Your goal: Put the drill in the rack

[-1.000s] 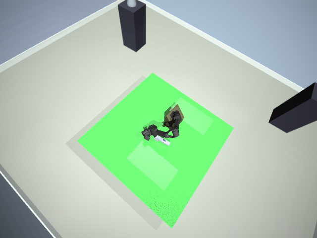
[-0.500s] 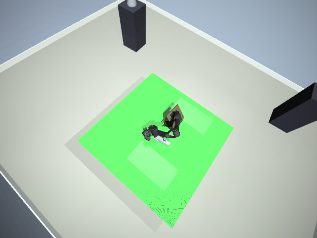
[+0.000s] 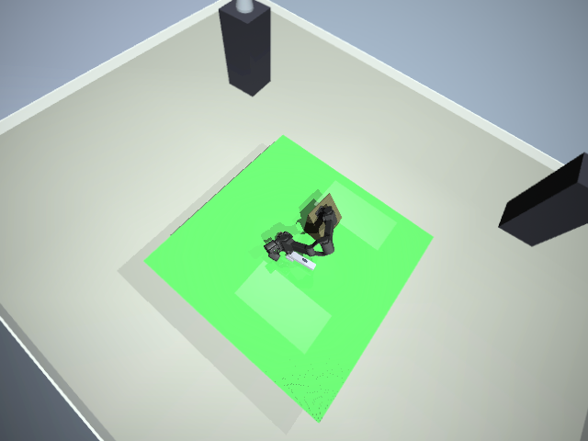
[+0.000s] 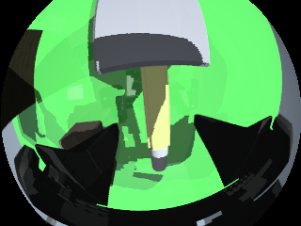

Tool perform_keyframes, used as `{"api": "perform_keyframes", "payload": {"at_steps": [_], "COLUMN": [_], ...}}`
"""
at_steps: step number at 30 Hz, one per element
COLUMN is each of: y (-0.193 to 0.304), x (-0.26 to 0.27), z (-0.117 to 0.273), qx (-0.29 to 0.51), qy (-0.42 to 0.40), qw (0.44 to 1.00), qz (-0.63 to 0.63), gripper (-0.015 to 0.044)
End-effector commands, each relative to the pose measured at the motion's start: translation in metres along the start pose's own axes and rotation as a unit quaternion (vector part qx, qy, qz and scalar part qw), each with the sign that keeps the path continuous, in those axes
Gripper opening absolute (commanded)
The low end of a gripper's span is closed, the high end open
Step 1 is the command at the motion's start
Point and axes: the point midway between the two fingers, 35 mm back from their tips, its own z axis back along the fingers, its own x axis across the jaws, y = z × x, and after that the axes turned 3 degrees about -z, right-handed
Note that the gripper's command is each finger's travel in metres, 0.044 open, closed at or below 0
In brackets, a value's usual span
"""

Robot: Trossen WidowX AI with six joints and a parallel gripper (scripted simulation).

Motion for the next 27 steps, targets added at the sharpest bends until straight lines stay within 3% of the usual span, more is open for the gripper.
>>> {"api": "perform_keyframes", "payload": {"at_steps": [1, 10, 17, 27], "y": [0.0001, 0.0001, 0.0001, 0.0005], "x": [-0.0002, -0.0002, -0.0002, 0.0021], "z": [0.0001, 0.0001, 0.0001, 0.0017], "qx": [0.0, 0.0, 0.0, -0.002], "qy": [0.0, 0.0, 0.0, -0.001], "qw": [1.0, 1.0, 1.0, 1.0], "qz": [0.0, 0.0, 0.0, -0.003], "gripper": [0.0282, 0.0046, 0.0, 0.0]}}
